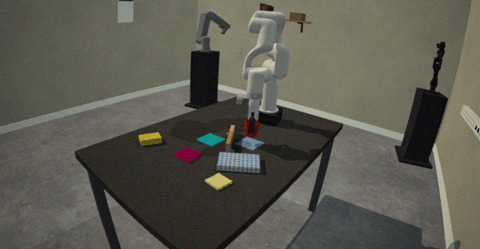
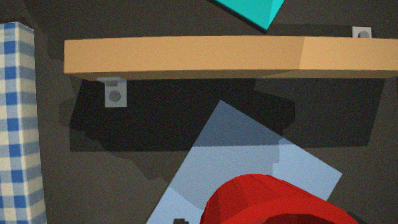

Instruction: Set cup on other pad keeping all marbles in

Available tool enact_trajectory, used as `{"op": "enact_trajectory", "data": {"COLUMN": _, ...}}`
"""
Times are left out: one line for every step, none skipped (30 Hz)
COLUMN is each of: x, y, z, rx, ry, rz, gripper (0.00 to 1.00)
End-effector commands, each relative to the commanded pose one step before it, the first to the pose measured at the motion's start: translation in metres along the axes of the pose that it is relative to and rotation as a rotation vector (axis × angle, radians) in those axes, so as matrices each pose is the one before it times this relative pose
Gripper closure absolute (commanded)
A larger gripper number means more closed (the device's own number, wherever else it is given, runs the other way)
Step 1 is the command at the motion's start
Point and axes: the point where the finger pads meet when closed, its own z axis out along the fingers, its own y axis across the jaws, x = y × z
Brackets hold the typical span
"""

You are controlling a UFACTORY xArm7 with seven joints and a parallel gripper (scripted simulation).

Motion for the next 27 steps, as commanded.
{"op": "enact_trajectory", "data": {"x": 0.00122, "y": -0.00022, "z": -0.01528, "rx": 0.00569, "ry": -0.0121, "rz": -0.00162, "gripper": 0.15}}
{"op": "enact_trajectory", "data": {"x": -0.00002, "y": -0.00001, "z": -0.00186, "rx": 0.00005, "ry": -0.00006, "rz": -0.00002, "gripper": 0.15}}
{"op": "enact_trajectory", "data": {"x": 0.0, "y": 0.0, "z": -0.00164, "rx": 0.00001, "ry": -0.00001, "rz": 0.0, "gripper": 0.15}}
{"op": "enact_trajectory", "data": {"x": 0.0, "y": 0.0, "z": 0.0, "rx": 0.0, "ry": 0.0, "rz": 0.0, "gripper": 0.15}}
{"op": "enact_trajectory", "data": {"x": 0.0, "y": 0.0, "z": 0.0, "rx": 0.0, "ry": 0.0, "rz": 0.0, "gripper": 0.15}}
{"op": "enact_trajectory", "data": {"x": 0.00002, "y": 0.00001, "z": -0.0014, "rx": -0.00005, "ry": 0.00005, "rz": 0.00002, "gripper": 0.15}}
{"op": "enact_trajectory", "data": {"x": 0.0, "y": 0.0, "z": -0.00107, "rx": 0.00001, "ry": -0.00001, "rz": 0.0, "gripper": 0.15}}
{"op": "enact_trajectory", "data": {"x": -0.00001, "y": 0.0, "z": -0.00076, "rx": 0.00003, "ry": -0.00004, "rz": -0.00001, "gripper": 0.15}}
{"op": "enact_trajectory", "data": {"x": -0.00001, "y": 0.0, "z": -0.00049, "rx": 0.00003, "ry": -0.00004, "rz": -0.00001, "gripper": 0.15}}
{"op": "enact_trajectory", "data": {"x": -0.00001, "y": 0.0, "z": -0.00026, "rx": 0.00002, "ry": -0.00002, "rz": -0.00001, "gripper": 0.15}}
{"op": "enact_trajectory", "data": {"x": 0.0, "y": 0.0, "z": -0.0001, "rx": 0.00001, "ry": -0.00001, "rz": 0.0, "gripper": 0.15}}
{"op": "enact_trajectory", "data": {"x": 0.0, "y": 0.0, "z": -0.00002, "rx": 0.0, "ry": 0.0, "rz": 0.0, "gripper": 0.15}}
{"op": "enact_trajectory", "data": {"x": 0.0, "y": 0.0, "z": 0.0, "rx": 0.0, "ry": 0.0, "rz": 0.0, "gripper": 0.15}}
{"op": "enact_trajectory", "data": {"x": 0.0, "y": 0.0, "z": 0.0, "rx": 0.0, "ry": 0.0, "rz": 0.0, "gripper": 0.15}}
{"op": "enact_trajectory", "data": {"x": 0.0, "y": 0.0, "z": 0.0, "rx": 0.0, "ry": 0.0, "rz": 0.0, "gripper": 0.15}}
{"op": "enact_trajectory", "data": {"x": 0.0, "y": 0.0, "z": 0.0, "rx": 0.0, "ry": 0.0, "rz": 0.0, "gripper": 0.15}}
{"op": "enact_trajectory", "data": {"x": 0.0, "y": 0.0, "z": 0.0, "rx": 0.0, "ry": 0.0, "rz": 0.0, "gripper": 0.15}}
{"op": "enact_trajectory", "data": {"x": 0.0, "y": 0.0, "z": 0.0, "rx": 0.0, "ry": 0.0, "rz": 0.0, "gripper": 0.15}}
{"op": "enact_trajectory", "data": {"x": 0.0, "y": 0.0, "z": 0.0, "rx": 0.0, "ry": 0.0, "rz": 0.0, "gripper": 0.15}}
{"op": "enact_trajectory", "data": {"x": 0.0, "y": 0.0, "z": 0.0, "rx": 0.0, "ry": 0.0, "rz": 0.0, "gripper": 0.15}}
{"op": "enact_trajectory", "data": {"x": 0.0, "y": 0.0, "z": 0.0, "rx": 0.0, "ry": 0.0, "rz": 0.0, "gripper": 0.15}}
{"op": "enact_trajectory", "data": {"x": 0.0, "y": 0.0, "z": 0.0, "rx": 0.0, "ry": 0.0, "rz": 0.0, "gripper": 0.15}}
{"op": "enact_trajectory", "data": {"x": 0.0, "y": 0.0, "z": 0.0, "rx": 0.0, "ry": 0.0, "rz": 0.0, "gripper": 0.15}}
{"op": "enact_trajectory", "data": {"x": 0.0, "y": 0.0, "z": 0.0, "rx": 0.0, "ry": 0.0, "rz": 0.0, "gripper": 0.15}}
{"op": "enact_trajectory", "data": {"x": 0.0, "y": 0.0, "z": 0.0, "rx": 0.0, "ry": 0.0, "rz": 0.0, "gripper": 0.15}}
{"op": "enact_trajectory", "data": {"x": 0.0, "y": 0.0, "z": 0.0, "rx": 0.0, "ry": 0.0, "rz": 0.0, "gripper": 0.15}}
{"op": "enact_trajectory", "data": {"x": 0.00001, "y": 0.0, "z": 0.0, "rx": 0.0, "ry": 0.0, "rz": 0.0, "gripper": 0.15}}
